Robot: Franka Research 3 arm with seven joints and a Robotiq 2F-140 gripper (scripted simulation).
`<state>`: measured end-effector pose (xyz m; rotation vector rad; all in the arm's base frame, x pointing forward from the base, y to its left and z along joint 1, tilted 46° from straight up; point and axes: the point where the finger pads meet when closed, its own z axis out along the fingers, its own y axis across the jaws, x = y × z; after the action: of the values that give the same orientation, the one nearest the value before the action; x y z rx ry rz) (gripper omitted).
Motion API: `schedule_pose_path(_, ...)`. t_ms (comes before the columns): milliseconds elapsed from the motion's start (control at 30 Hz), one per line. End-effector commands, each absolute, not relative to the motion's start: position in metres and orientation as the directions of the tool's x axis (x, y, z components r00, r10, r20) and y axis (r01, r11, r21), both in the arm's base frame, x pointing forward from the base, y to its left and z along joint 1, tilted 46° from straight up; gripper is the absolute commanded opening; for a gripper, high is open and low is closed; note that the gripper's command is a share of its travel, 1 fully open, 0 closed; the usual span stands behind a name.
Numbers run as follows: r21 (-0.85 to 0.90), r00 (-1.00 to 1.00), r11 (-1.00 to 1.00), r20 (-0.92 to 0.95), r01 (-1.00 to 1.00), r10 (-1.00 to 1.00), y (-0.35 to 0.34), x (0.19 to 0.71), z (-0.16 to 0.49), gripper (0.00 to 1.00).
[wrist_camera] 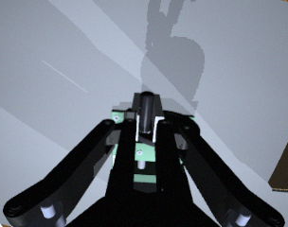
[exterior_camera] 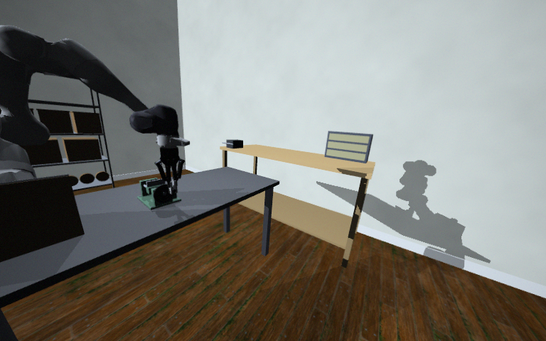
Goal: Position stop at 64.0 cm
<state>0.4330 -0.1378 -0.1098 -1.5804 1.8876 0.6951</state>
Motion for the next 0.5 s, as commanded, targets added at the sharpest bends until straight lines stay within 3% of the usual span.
schedule_pose_path(0,0.029,-0.138,0.167,-0.713,-0.985,-0.687,-0.1367,0.4345,-0.1127,0.04)
schedule_pose_path(467,0.029,-0.138,0.167,-0.713,-0.985,-0.687,-0.1344,0.4367,-0.1153,0.04)
